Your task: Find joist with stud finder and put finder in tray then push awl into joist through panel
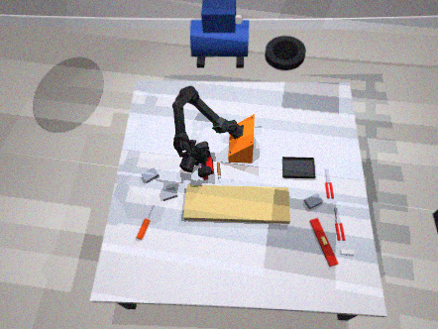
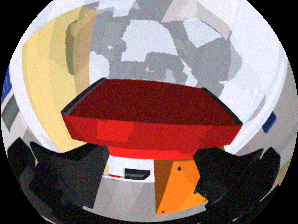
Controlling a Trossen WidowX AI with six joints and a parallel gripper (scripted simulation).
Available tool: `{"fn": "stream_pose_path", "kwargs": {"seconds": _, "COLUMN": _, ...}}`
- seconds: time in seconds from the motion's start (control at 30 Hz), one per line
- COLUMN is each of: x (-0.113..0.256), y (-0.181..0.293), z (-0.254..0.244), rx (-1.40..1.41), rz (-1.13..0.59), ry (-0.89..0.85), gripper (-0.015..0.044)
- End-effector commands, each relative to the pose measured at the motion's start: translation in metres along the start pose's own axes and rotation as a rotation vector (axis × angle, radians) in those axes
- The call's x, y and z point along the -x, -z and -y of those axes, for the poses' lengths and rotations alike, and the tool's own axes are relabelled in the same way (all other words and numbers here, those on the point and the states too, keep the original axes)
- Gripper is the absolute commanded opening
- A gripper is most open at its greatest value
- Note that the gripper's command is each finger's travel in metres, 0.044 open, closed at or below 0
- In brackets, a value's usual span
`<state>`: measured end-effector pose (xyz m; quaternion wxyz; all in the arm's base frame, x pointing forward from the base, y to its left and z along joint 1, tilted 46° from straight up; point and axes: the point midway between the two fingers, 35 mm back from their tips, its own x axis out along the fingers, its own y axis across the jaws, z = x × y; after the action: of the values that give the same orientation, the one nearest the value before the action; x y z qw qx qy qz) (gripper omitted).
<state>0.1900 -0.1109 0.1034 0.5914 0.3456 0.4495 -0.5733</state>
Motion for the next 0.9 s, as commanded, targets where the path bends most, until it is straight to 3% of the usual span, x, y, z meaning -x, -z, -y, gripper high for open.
{"fn": "stream_pose_path", "kwargs": {"seconds": 0.0, "x": 0.0015, "y": -0.0005, "z": -0.0011, "rx": 0.007, "rz": -0.027, "ry": -0.004, "gripper": 0.0000}}
{"fn": "stream_pose_path", "kwargs": {"seconds": 0.87, "x": 0.0014, "y": -0.0050, "z": -0.0010, "rx": 0.010, "rz": -0.191, "ry": -0.005, "gripper": 0.0000}}
